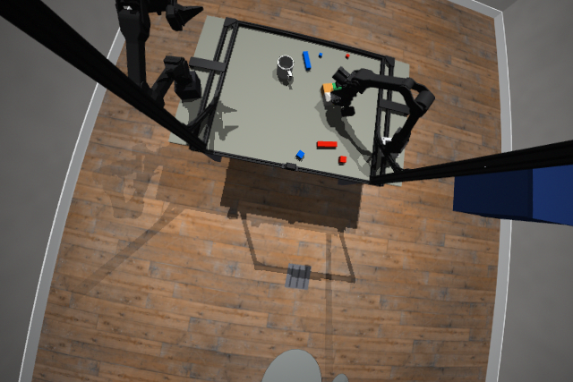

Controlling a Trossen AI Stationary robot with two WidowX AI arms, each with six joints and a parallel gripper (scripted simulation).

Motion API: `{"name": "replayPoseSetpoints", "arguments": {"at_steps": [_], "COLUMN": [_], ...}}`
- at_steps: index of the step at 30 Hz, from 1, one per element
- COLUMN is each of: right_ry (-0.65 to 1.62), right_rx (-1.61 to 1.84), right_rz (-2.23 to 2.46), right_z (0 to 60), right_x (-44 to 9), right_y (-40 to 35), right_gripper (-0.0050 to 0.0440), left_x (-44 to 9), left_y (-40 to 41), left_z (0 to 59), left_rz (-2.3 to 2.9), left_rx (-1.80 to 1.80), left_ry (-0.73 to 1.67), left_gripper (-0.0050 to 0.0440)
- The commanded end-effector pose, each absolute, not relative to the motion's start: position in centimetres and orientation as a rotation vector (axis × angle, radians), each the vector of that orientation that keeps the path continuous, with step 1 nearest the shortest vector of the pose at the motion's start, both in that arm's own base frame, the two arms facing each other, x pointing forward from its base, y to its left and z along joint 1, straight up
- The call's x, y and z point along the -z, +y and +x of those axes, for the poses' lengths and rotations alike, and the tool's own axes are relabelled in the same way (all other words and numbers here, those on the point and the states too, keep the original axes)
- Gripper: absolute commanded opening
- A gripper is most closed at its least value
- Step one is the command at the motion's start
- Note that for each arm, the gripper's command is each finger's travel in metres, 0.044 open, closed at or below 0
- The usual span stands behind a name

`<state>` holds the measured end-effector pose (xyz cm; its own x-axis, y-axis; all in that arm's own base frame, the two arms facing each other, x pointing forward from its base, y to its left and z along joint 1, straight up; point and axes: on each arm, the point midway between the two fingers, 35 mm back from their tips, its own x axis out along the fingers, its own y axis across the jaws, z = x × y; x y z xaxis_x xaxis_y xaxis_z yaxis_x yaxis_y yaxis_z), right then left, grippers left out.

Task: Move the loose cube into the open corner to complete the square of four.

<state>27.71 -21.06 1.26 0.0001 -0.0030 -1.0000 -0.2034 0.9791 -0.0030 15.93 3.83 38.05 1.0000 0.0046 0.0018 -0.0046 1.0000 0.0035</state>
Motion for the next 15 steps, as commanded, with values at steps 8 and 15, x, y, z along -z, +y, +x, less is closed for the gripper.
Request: {"name": "replayPoseSetpoints", "arguments": {"at_steps": [8, 15], "right_ry": [1.564, 1.565], "right_rx": [-0.165, -0.162], "right_rz": [-0.165, -0.164], "right_z": [27.7, 27.3], "right_x": [-1.2, -1.3], "right_y": [-21.0, -18.7], "right_gripper": [0.0, 0.0], "left_x": [-38.0, -38.0], "left_y": [3.8, 3.8], "left_z": [15.9, 15.9], "left_rz": [-0.001, -0.001], "left_rx": [0.0, 0.0], "left_ry": [-0.001, -0.001], "left_gripper": [0.04, 0.04]}}
